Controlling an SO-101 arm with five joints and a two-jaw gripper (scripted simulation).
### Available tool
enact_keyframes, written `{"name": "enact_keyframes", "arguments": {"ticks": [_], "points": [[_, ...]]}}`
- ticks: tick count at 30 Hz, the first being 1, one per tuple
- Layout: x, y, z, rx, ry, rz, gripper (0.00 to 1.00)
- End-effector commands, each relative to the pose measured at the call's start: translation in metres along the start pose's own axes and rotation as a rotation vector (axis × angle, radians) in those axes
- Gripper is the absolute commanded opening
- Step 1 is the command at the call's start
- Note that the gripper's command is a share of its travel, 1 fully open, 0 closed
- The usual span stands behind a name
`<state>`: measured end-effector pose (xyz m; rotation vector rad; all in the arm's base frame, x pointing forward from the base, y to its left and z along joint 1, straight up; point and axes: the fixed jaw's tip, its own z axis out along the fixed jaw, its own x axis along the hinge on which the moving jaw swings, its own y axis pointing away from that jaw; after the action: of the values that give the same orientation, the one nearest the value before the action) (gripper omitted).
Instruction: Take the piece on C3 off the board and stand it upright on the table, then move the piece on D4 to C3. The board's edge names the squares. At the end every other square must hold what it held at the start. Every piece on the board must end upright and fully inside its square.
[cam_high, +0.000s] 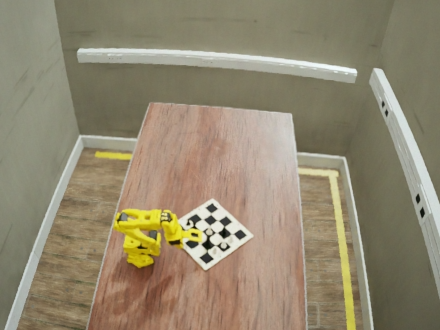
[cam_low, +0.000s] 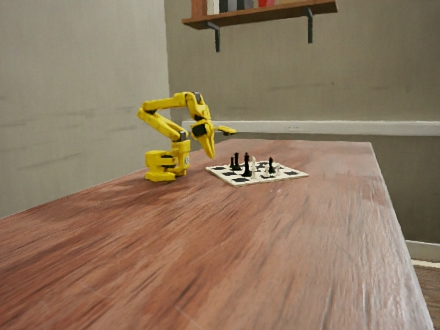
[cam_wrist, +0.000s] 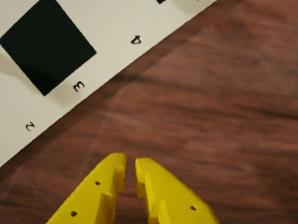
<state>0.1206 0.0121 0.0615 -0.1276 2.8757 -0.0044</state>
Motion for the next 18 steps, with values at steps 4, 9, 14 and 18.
{"name": "enact_keyframes", "arguments": {"ticks": [4, 9, 14, 18], "points": [[0.004, -0.001, 0.021, 0.002, -0.013, -0.003, 0.0], [0.006, 0.0, 0.027, 0.002, -0.013, -0.003, 0.0], [0.007, 0.0, 0.03, 0.002, -0.013, -0.003, 0.0], [0.007, 0.0, 0.03, 0.002, -0.013, -0.003, 0.0]]}}
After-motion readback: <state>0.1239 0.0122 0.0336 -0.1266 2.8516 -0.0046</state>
